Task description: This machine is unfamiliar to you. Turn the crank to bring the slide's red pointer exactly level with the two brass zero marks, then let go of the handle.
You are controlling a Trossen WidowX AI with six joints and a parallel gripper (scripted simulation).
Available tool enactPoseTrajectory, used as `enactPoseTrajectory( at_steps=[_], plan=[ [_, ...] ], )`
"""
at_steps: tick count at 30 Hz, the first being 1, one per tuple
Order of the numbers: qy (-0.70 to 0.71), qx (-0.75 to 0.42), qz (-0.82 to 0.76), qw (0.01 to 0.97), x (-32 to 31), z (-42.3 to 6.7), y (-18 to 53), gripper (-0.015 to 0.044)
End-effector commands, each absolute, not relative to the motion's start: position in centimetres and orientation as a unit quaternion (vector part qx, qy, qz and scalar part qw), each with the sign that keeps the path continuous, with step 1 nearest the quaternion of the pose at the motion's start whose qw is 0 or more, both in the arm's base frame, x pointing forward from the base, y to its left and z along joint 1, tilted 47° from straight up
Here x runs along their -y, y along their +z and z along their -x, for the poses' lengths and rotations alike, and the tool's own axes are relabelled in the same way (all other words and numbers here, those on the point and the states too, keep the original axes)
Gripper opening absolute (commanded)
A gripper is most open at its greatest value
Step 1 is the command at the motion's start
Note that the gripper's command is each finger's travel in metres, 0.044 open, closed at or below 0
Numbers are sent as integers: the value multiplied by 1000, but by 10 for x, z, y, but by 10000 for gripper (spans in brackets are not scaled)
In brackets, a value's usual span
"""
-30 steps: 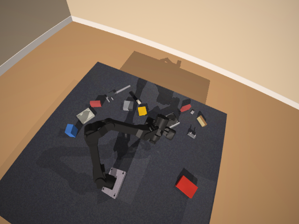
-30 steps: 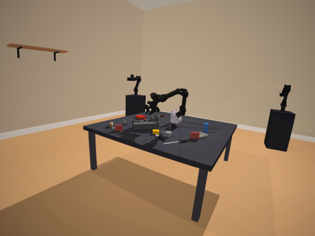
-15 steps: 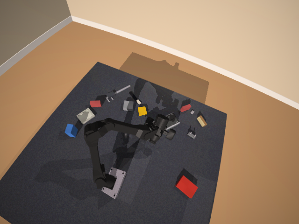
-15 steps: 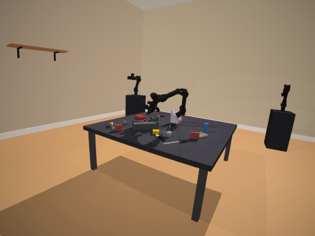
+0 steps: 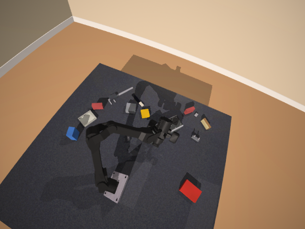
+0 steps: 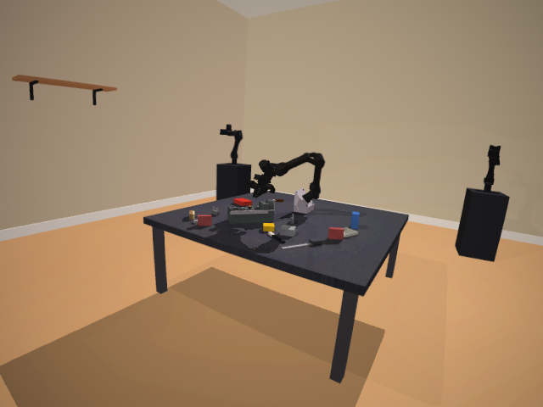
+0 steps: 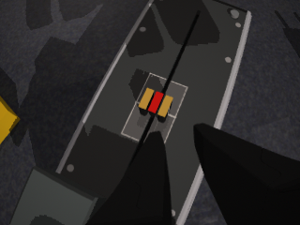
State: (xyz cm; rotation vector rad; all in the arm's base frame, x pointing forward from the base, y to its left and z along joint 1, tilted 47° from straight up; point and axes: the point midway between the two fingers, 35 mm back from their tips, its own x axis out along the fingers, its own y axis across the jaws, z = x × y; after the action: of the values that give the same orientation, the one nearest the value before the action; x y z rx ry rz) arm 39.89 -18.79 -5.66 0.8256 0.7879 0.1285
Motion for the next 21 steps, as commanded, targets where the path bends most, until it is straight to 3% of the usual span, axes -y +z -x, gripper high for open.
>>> enactPoseTrajectory(
  at_steps=[1,12,13,21],
  plan=[
    [60,-373,-390,840,188,-399,-57,157],
    [60,-373,-390,840,188,-399,-57,440],
    [60,-373,-390,840,188,-399,-57,440],
    [60,-373,-390,840,188,-399,-57,230]
  ],
)
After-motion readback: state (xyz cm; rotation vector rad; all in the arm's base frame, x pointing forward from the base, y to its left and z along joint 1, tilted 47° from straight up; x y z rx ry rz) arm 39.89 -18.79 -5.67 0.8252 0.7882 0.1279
